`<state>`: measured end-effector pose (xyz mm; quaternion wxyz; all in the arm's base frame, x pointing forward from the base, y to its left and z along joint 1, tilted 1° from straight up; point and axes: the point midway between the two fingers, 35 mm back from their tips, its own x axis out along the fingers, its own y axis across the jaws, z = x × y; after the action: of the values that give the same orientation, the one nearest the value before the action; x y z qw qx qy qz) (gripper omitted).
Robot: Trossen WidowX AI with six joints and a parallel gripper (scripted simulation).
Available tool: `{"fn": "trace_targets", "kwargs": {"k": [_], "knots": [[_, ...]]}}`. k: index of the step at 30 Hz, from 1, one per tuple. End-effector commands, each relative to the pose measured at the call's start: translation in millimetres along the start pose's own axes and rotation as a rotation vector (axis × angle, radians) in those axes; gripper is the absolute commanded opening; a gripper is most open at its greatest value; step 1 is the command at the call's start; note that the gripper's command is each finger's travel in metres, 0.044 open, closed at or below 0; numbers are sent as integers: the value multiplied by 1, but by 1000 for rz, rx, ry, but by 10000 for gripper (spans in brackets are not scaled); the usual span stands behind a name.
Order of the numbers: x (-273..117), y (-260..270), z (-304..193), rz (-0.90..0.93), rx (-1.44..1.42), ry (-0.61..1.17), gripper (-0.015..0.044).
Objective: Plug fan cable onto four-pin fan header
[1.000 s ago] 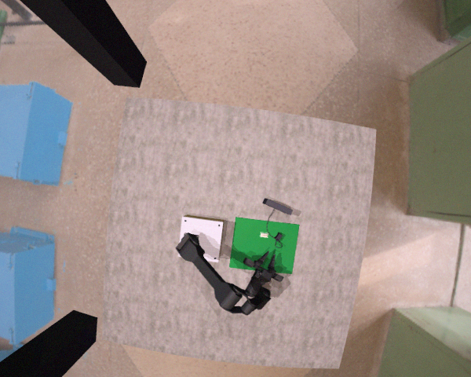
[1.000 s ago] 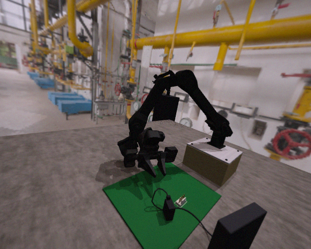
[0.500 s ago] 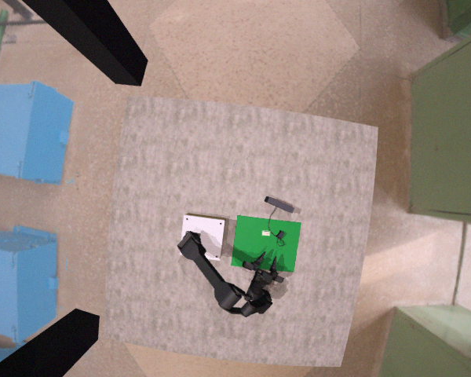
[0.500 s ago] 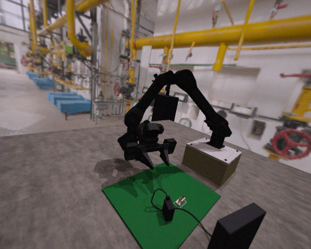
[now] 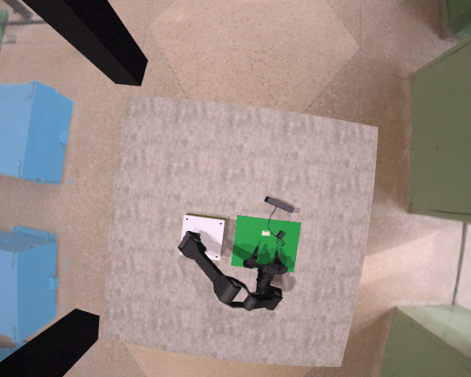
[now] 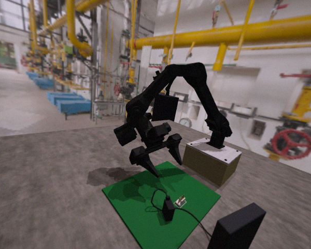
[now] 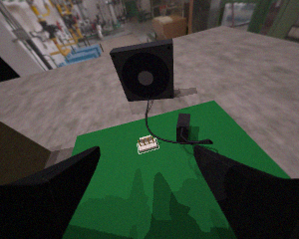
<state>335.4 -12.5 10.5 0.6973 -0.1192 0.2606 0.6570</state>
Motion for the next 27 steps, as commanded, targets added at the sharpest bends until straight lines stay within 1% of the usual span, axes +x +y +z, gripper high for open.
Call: {"fn": "trace_targets", "kwargs": {"k": [1, 14, 27], "knots": [[2, 2, 3, 28, 20, 98, 440], [4, 3, 11, 39, 93, 411, 440], [-5, -3, 26, -80, 158, 704, 440]]}}
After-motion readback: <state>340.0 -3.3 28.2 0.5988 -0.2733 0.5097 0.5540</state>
